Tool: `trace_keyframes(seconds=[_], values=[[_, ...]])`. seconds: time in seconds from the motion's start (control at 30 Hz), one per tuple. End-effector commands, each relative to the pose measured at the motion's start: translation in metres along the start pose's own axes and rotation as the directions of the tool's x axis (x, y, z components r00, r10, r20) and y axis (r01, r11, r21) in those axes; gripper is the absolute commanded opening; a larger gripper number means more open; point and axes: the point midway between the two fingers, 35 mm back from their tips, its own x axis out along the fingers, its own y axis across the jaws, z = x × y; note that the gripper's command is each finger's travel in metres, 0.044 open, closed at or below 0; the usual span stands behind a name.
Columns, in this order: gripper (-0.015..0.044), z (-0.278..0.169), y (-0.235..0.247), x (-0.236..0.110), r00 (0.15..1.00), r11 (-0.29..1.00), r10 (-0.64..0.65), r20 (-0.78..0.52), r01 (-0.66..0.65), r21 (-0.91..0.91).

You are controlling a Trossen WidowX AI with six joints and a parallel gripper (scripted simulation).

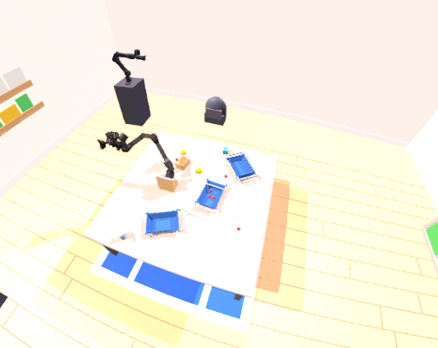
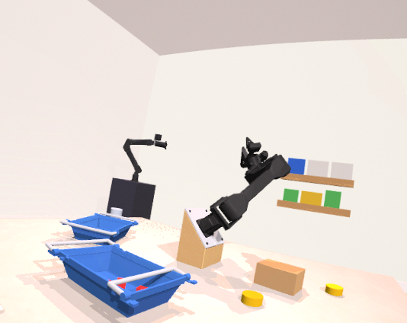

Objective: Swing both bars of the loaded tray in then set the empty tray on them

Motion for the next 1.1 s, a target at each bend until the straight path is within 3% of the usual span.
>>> trace_keyframes(seconds=[0.0,0.23,0.37,0.53,0.67,1.07], values=[[0.0374,0.000,0.000,0.000,1.000,1.000,0.000,0.000,0.000,0.000],[0.0190,-0.002,0.001,0.002,1.000,1.000,0.001,-0.003,-0.001,0.000],[0.0087,-0.037,0.018,0.040,0.998,1.000,0.030,-0.062,-0.030,0.004],[0.0087,-0.095,0.037,0.085,0.982,0.998,0.059,-0.178,-0.054,0.036],[0.0087,-0.141,0.054,0.103,0.965,0.989,0.094,-0.245,-0.063,0.133],[0.0087,-0.269,0.121,0.156,0.870,0.982,0.172,-0.461,-0.115,0.150]])
